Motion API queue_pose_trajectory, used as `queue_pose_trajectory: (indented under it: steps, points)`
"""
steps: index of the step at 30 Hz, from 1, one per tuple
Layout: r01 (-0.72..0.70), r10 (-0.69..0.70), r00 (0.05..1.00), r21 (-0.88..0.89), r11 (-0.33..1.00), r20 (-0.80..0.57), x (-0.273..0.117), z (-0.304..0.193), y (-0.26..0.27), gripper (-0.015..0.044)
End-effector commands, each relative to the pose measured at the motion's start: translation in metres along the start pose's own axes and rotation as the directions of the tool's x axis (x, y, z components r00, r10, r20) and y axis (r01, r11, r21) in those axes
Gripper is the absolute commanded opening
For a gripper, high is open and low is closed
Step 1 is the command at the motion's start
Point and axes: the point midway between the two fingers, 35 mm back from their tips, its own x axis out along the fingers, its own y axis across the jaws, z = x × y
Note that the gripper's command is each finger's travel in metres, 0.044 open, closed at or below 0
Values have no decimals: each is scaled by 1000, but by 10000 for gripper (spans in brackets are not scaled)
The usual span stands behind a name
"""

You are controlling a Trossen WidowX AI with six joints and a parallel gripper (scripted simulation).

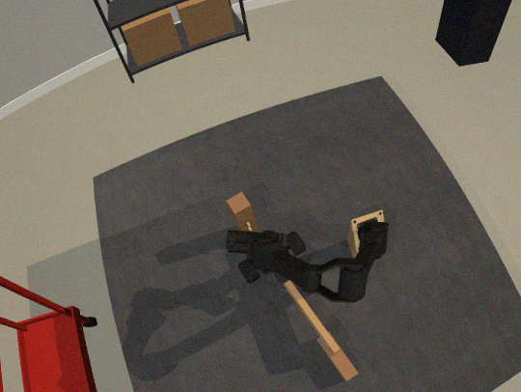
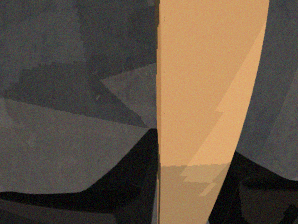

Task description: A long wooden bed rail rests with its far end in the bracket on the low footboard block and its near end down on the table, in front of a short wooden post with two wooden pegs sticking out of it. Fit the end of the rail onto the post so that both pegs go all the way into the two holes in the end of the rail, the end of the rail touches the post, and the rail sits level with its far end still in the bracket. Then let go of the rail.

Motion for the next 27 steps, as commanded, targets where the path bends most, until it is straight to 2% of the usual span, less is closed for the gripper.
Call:
queue_pose_trajectory:
  steps: [1, 27]
  points:
    - [6, -6, 1000, -5, 1000, -1, -4, -1, -2, 0]
    - [6, -6, 1000, -5, 1000, -1, -17, -1, -5, 0]
